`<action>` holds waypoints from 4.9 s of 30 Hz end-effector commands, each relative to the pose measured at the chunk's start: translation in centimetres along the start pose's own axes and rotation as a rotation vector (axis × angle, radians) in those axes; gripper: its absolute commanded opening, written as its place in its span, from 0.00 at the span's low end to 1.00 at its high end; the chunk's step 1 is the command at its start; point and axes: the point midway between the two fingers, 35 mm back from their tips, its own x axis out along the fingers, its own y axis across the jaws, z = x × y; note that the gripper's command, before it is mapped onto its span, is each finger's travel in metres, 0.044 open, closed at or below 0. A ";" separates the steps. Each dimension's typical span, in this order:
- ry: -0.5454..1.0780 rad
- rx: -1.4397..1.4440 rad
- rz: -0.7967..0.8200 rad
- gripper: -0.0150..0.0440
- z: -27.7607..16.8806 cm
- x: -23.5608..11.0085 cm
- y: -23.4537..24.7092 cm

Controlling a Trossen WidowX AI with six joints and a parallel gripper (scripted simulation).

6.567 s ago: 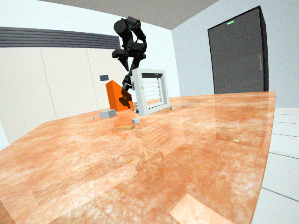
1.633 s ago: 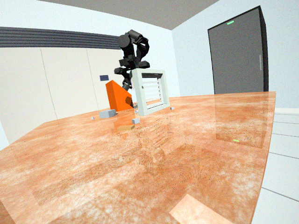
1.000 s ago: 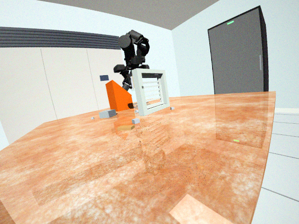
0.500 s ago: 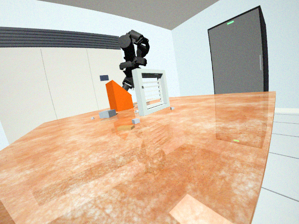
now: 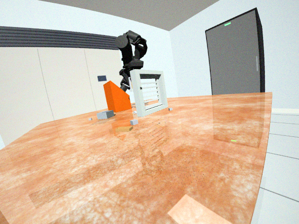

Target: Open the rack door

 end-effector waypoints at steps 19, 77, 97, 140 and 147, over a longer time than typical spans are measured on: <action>-0.006 -0.480 -0.001 0.69 0.4 0.2 -0.2; -0.006 -0.092 0.001 0.27 0.5 0.2 1.7; -0.006 0.289 0.005 0.27 1.6 0.3 5.8; -0.006 1.026 0.013 0.27 9.5 0.2 13.2; -0.006 1.135 0.014 0.27 11.0 0.2 13.7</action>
